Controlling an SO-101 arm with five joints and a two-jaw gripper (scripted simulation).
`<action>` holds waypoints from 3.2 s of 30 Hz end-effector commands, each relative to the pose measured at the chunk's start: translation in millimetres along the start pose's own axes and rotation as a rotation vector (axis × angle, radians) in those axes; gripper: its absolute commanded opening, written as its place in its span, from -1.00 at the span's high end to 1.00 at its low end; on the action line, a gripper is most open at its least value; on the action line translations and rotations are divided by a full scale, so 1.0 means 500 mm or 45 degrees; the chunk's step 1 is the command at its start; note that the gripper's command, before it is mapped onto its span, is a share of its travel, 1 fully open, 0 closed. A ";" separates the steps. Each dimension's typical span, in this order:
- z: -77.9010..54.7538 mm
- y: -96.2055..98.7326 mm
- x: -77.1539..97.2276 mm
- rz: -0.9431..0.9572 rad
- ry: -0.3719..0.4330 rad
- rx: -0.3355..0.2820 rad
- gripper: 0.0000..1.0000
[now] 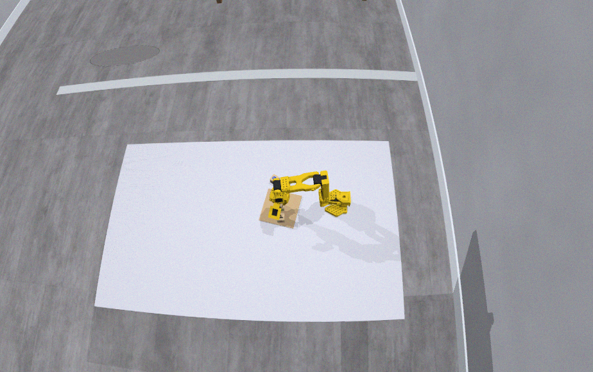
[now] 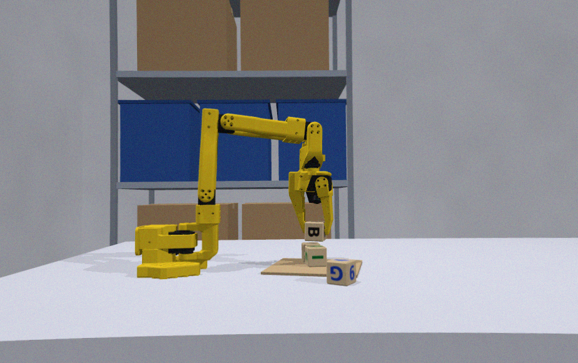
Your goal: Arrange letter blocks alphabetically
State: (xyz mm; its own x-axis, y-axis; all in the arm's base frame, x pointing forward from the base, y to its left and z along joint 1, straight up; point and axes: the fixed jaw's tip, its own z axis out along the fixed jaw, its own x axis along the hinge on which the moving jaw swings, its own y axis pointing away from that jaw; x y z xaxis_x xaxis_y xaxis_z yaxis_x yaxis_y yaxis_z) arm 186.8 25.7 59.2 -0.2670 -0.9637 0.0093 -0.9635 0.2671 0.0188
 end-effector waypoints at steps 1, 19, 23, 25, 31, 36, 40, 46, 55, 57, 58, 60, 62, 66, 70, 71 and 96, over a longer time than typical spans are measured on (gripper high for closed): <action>-0.041 -0.037 0.012 -0.093 -0.056 0.172 1.00; -0.039 -0.057 0.077 -0.374 -0.014 0.180 1.00; -0.039 -0.059 0.086 -0.413 -0.008 0.181 1.00; -0.039 -0.060 0.090 -0.428 -0.005 0.181 1.00; -0.039 -0.061 0.095 -0.449 -0.002 0.181 1.00; -0.039 -0.062 0.098 -0.463 0.000 0.181 1.00; -0.039 -0.062 0.099 -0.466 0.000 0.181 1.00; -0.044 -0.065 0.106 -0.467 0.005 0.203 1.00; -0.044 -0.065 0.106 -0.467 0.005 0.203 1.00; -0.044 -0.065 0.106 -0.467 0.005 0.203 1.00; -0.044 -0.065 0.106 -0.467 0.005 0.203 1.00; -0.044 -0.065 0.106 -0.467 0.005 0.203 1.00; -0.044 -0.065 0.106 -0.467 0.005 0.203 1.00; -0.044 -0.066 0.106 -0.467 0.005 0.203 1.00; -0.044 -0.067 0.106 -0.467 0.005 0.203 1.00; -0.044 -0.067 0.106 -0.467 0.005 0.203 1.00; -0.044 -0.069 0.106 -0.467 0.005 0.203 1.00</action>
State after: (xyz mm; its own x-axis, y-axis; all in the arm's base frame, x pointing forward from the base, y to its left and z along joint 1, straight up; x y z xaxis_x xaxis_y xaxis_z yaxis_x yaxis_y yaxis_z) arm 190.5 -30.8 60.1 0.0974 -0.9952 0.0005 -0.9952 -0.0974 0.0039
